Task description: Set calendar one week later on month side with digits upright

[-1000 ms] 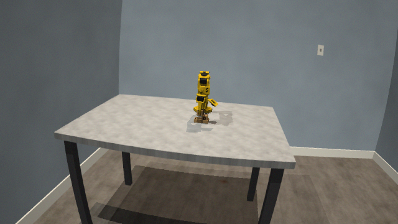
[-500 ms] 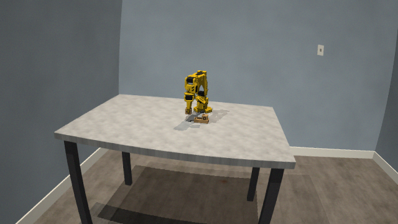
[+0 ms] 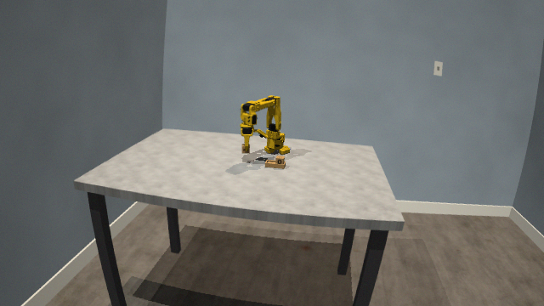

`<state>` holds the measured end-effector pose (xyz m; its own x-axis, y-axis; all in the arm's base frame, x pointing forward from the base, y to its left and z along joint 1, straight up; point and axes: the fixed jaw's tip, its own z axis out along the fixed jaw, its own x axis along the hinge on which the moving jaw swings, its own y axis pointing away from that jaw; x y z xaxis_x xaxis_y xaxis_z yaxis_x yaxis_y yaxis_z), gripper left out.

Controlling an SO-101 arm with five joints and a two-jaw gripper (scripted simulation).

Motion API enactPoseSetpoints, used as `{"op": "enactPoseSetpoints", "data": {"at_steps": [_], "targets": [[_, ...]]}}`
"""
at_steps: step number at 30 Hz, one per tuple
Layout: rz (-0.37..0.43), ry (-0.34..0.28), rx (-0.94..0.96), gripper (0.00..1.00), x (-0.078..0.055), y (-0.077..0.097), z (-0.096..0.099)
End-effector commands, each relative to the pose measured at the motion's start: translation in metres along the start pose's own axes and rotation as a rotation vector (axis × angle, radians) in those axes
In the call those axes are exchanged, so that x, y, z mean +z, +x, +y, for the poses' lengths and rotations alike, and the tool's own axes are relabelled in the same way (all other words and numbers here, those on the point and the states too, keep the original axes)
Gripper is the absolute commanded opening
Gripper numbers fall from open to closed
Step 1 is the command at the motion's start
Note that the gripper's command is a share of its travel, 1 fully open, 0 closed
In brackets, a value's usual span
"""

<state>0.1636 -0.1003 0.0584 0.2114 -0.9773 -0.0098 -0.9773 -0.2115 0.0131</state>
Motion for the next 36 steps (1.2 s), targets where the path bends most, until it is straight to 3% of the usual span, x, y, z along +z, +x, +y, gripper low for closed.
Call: {"op": "enactPoseSetpoints", "data": {"at_steps": [1,22,36], "targets": [[0.046,0.044,-0.067,0.0,-0.008,0.015,0.009],[0.057,0.027,-0.272,0.0,-0.006,0.044,0.058],[0.059,0.022,-0.335,0.0,-0.005,0.05,0.074]]}}
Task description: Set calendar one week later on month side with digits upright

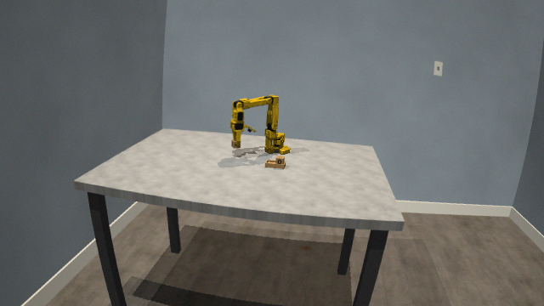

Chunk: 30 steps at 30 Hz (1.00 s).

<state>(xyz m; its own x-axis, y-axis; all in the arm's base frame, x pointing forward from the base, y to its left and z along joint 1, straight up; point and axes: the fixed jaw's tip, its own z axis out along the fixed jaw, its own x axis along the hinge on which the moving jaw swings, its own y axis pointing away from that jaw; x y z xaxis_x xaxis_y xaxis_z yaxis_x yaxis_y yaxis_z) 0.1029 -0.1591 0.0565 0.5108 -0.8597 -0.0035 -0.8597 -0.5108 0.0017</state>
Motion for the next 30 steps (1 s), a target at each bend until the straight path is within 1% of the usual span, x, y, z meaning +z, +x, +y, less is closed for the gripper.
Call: {"op": "enactPoseSetpoints", "data": {"at_steps": [1,22,23,30], "targets": [[0.051,0.004,-0.015,0.0,-0.0071,0.0039,0.0048],[0.051,0.002,-0.033,0.0,-0.0069,0.0038,0.0095],[0.047,0.001,-0.035,0.0,-0.0064,-0.0002,0.0136],[0.047,0.001,-0.035,0.0,-0.0064,-0.0002,0.0136]]}}
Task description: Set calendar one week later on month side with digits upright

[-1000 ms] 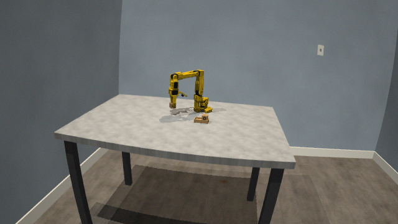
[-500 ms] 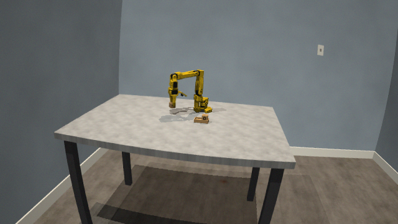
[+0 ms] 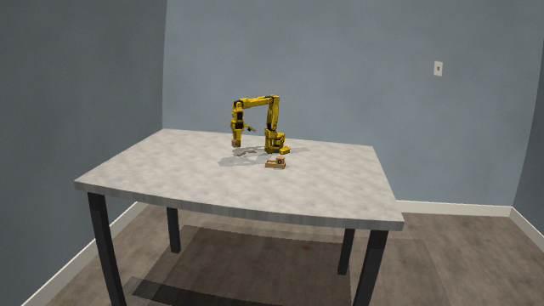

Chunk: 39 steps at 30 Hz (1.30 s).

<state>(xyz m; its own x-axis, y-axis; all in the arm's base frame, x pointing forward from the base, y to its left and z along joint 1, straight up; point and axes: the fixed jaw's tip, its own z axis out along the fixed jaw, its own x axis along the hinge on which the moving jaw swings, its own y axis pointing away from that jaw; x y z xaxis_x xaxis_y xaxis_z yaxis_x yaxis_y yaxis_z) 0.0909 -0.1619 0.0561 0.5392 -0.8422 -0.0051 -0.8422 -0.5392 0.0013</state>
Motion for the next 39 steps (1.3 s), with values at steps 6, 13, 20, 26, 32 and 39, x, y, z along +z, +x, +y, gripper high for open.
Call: {"op": "enactPoseSetpoints", "data": {"at_steps": [6,13,20,26,32,39], "targets": [[0.049,0.0,-0.001,0.0,-0.007,0.003,0.002],[0.049,0.0,-0.001,0.0,-0.006,0.003,0.002],[0.049,0.0,-0.001,0.0,-0.002,0.004,0.002],[0.049,0.0,-0.001,0.0,-0.001,0.004,0.002],[0.049,0.0,-0.001,0.0,0.001,0.004,0.002],[0.049,0.0,-0.001,0.0,0.005,0.004,0.002]]}}
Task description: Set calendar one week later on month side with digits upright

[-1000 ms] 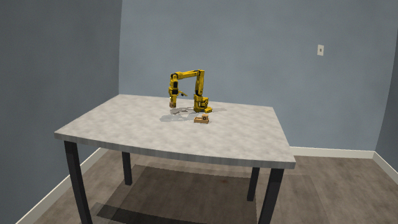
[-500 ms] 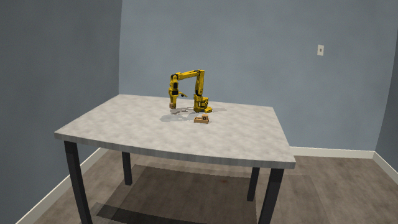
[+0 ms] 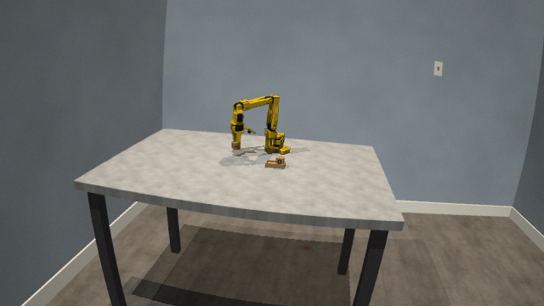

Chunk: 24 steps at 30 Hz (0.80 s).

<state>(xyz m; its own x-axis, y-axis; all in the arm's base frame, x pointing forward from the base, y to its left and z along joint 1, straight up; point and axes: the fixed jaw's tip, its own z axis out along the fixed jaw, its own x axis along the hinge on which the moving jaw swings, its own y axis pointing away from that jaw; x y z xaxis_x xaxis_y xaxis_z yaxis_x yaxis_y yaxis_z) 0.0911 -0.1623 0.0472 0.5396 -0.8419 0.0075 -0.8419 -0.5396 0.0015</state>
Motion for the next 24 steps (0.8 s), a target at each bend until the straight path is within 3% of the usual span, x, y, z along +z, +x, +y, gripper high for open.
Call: {"op": "enactPoseSetpoints", "data": {"at_steps": [1,24], "targets": [[0.036,0.0,-0.001,0.0,-0.0036,0.0035,0.0018],[0.036,0.0,-0.001,0.0,0.0027,0.0037,0.0018]]}}
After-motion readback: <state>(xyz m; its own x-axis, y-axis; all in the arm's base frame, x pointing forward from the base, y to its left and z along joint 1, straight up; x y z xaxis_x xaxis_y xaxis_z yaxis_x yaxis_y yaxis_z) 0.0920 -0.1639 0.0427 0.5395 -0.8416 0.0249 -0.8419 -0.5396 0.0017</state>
